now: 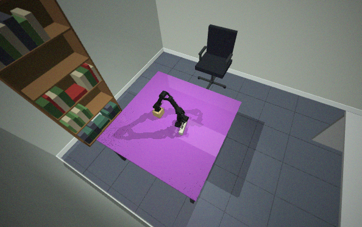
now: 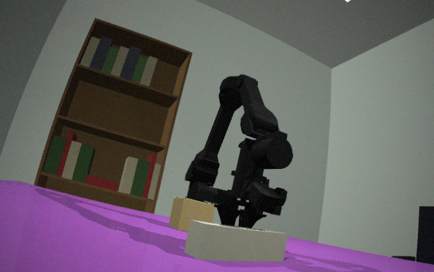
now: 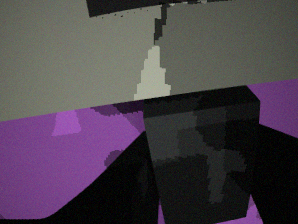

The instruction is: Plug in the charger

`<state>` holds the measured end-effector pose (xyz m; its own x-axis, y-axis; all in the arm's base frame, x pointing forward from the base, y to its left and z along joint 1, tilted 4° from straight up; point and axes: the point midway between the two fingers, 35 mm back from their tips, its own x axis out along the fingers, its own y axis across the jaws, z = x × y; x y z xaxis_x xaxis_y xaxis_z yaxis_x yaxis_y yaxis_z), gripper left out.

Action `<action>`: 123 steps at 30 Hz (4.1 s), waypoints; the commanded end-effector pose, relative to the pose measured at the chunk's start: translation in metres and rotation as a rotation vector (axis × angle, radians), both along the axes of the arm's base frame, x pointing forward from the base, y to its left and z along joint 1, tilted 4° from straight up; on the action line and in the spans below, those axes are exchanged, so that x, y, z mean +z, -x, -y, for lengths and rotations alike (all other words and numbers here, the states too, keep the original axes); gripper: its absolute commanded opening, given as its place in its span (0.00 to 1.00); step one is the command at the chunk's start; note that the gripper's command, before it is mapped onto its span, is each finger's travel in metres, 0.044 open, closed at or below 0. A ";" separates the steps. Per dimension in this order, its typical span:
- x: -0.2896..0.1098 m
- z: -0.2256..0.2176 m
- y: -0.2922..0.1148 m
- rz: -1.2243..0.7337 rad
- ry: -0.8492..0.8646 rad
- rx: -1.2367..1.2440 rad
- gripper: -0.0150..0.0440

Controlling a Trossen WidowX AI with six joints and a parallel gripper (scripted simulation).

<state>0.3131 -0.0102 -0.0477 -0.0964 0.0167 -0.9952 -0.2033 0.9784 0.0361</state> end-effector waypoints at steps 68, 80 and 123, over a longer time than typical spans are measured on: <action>0.004 -0.005 -0.024 0.004 -0.003 -0.006 0.25; 0.001 -0.002 -0.012 -0.038 0.004 -0.009 0.25; 0.001 -0.001 -0.006 -0.020 0.001 -0.008 1.00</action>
<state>0.3196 -0.0095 -0.0472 -0.1212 0.0138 -0.9925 -0.1894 0.9812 0.0368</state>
